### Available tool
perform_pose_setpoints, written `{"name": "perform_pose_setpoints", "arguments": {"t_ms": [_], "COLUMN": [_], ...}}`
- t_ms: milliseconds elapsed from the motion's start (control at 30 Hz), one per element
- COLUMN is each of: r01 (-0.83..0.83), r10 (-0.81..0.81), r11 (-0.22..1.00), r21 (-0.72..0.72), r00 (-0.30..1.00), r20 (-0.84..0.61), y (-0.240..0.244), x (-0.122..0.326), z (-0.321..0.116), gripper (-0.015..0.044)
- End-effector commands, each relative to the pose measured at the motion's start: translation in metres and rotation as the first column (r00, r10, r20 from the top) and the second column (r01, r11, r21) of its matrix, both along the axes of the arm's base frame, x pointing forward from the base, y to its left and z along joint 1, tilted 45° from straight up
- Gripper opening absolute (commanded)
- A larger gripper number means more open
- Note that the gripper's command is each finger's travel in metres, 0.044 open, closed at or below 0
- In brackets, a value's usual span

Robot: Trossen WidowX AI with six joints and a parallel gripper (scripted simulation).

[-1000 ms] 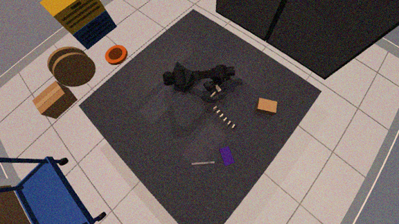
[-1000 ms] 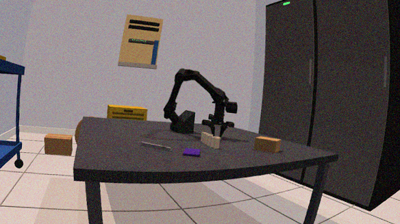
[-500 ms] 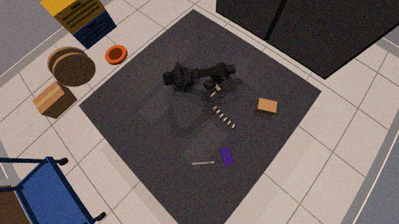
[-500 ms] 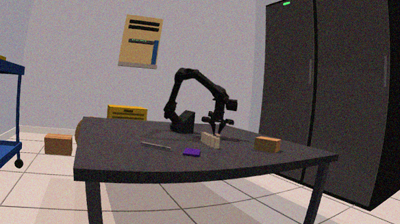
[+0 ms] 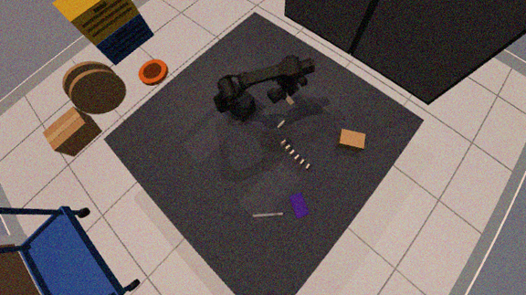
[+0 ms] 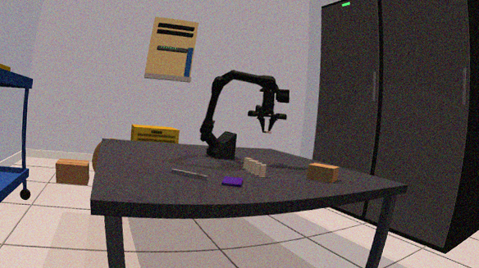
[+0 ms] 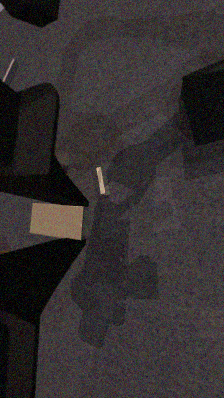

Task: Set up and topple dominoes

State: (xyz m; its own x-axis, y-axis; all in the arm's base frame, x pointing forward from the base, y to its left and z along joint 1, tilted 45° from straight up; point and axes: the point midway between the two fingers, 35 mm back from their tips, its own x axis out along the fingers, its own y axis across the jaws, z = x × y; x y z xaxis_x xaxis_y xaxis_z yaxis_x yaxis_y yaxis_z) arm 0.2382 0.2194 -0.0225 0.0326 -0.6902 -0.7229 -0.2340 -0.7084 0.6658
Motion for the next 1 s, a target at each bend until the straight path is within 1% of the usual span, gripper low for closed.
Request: {"name": "perform_pose_setpoints", "arguments": {"t_ms": [0,67,167,267,333,367,533,667,833,967], "r01": [0.065,0.212,0.430,0.594,0.663,0.679,0.691,0.641,0.507,0.363], "r10": [-0.065,-0.214,-0.442,-0.623,-0.705,-0.726,-0.757,-0.721,-0.602,-0.466], "r11": [0.998,0.977,0.894,0.760,0.650,0.607,0.430,0.290,0.137,0.049], "r21": [-0.002,0.030,0.124,0.263,0.371,0.412,0.580,0.711,0.851,0.931], "r00": [0.997,0.959,0.804,0.551,0.343,0.263,-0.074,-0.342,-0.640,-0.816], "r20": [0.045,0.187,0.398,0.555,0.621,0.636,0.649,0.603,0.478,0.342], "y": [-0.004,-0.015,-0.037,-0.060,-0.076,-0.082,-0.107,-0.127,-0.153,-0.172], "x": [0.002,0.010,0.021,0.029,0.032,0.033,0.034,0.033,0.029,0.023], "z": [0.009,0.025,0.052,0.077,0.094,0.099,0.122,0.138,0.158,0.172], "gripper": [0.0107,0.0107,0.0107,0.0107,0.0107,0.0107,0.0107,0.0107,0.0107,0.0107]}}
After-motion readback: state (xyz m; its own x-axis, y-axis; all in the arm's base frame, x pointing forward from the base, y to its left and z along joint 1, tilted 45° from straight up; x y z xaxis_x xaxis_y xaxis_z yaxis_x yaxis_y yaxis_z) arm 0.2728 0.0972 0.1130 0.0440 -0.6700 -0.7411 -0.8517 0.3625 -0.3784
